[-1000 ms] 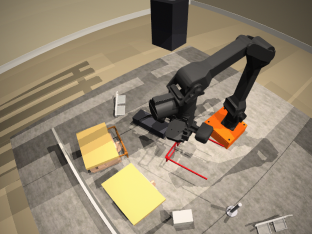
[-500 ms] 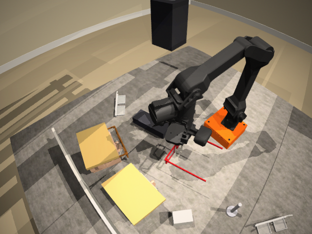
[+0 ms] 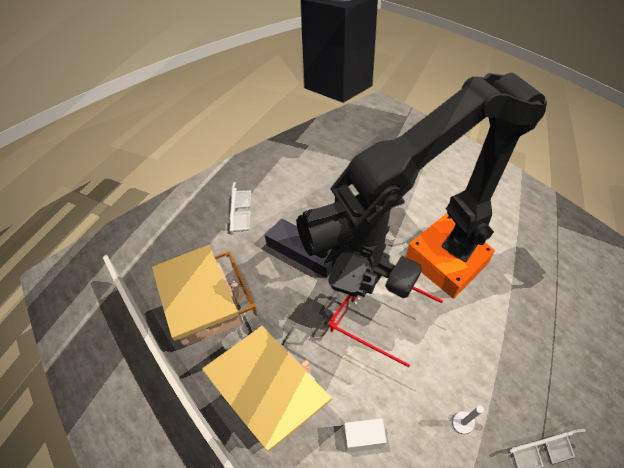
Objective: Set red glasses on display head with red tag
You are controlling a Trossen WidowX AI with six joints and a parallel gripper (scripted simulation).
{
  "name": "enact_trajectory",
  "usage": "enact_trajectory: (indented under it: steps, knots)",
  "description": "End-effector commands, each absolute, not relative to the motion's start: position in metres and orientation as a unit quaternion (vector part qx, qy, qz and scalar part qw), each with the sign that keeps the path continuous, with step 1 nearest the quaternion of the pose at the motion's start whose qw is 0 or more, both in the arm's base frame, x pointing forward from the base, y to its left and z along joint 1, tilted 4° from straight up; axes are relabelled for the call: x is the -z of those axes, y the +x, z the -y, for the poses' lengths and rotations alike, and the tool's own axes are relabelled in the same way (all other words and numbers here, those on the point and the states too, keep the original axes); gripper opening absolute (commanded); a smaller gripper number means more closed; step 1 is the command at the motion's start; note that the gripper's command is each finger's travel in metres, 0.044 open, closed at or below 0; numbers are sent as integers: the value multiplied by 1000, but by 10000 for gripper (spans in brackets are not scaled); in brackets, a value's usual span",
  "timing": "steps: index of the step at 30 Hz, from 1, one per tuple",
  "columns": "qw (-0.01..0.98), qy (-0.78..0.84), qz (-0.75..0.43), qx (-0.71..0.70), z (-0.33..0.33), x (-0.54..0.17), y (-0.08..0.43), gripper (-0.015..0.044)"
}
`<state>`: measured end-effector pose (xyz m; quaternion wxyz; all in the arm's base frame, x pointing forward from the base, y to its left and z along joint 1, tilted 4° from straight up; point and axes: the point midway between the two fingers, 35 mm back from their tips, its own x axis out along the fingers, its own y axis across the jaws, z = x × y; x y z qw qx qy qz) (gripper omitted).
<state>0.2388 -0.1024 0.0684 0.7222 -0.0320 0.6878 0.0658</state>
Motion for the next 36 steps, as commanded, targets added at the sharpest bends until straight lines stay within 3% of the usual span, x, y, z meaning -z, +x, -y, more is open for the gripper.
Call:
enact_trajectory:
  steps: [1,36]
  knots:
    - [721,-28,-689,-66,101,-63,238,0]
    - [721,-28,-689,-67,99,-31,238,0]
